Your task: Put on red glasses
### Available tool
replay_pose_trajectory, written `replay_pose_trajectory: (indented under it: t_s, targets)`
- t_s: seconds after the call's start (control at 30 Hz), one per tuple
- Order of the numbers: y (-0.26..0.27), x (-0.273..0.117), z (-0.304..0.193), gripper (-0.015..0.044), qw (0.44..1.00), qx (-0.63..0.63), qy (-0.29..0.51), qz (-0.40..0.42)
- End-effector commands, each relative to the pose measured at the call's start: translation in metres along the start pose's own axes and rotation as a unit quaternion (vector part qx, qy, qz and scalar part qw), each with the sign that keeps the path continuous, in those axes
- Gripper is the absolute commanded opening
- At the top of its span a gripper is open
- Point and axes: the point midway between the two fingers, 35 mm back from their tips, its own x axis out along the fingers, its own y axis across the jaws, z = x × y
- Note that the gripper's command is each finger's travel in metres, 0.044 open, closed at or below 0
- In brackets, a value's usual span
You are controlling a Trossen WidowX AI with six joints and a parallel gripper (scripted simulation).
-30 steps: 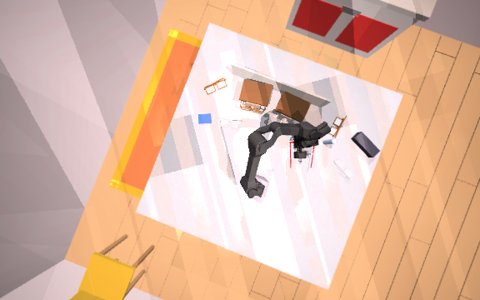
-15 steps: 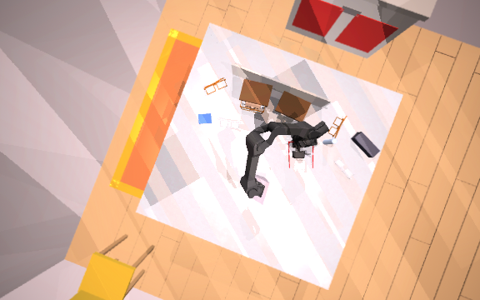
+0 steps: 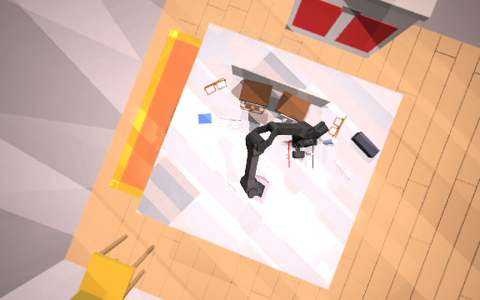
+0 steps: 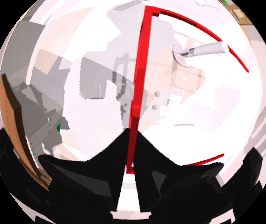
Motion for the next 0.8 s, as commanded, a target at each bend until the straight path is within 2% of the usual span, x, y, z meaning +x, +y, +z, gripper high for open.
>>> replay_pose_trajectory:
  t_s: [0.0,0.57,0.77]
  targets:
    - [0.002,-0.002,0.0,0.0,1.0,0.0,-0.001,0.003]
    - [0.002,-0.002,0.009,0.0,1.0,0.0,-0.001,0.003]
    - [0.003,-0.025,0.012,0.0,1.0,0.0,-0.002,0.003]
